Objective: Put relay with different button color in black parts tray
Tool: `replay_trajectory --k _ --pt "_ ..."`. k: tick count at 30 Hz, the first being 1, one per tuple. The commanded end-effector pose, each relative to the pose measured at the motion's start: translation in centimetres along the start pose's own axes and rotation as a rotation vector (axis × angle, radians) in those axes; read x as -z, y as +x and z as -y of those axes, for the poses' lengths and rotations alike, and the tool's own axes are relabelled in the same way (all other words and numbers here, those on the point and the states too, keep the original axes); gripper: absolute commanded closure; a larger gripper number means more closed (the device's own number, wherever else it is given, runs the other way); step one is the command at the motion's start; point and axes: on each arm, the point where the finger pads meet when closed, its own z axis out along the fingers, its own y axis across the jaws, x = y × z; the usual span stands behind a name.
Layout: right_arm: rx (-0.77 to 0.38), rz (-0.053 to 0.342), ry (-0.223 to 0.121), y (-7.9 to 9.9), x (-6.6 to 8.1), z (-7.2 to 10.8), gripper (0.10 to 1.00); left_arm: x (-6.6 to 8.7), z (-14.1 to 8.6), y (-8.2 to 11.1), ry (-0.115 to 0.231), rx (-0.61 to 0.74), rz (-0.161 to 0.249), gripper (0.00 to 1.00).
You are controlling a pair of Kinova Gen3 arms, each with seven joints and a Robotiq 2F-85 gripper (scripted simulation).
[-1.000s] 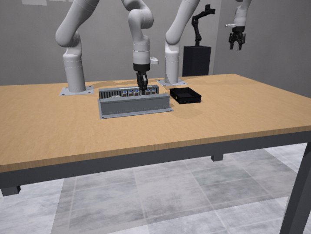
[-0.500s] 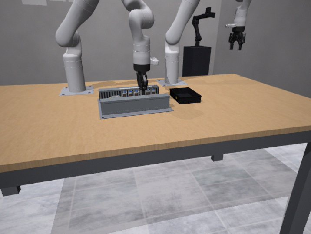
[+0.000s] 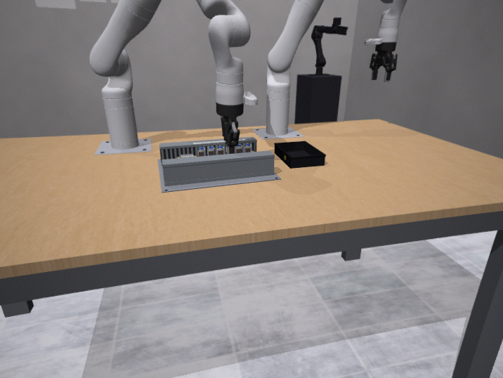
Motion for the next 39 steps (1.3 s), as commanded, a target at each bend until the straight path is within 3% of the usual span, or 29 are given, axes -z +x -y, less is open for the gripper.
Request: replay_trajectory --k 1,39 --pt "0.000 -0.001 -0.001 0.04 0.07 -0.02 1.000 0.08 0.00 -0.04 0.000 0.000 0.002 0.001" --pt "0.000 -0.001 -0.063 0.04 0.09 0.14 1.000 0.08 0.00 -0.04 0.000 0.000 0.002 0.001"
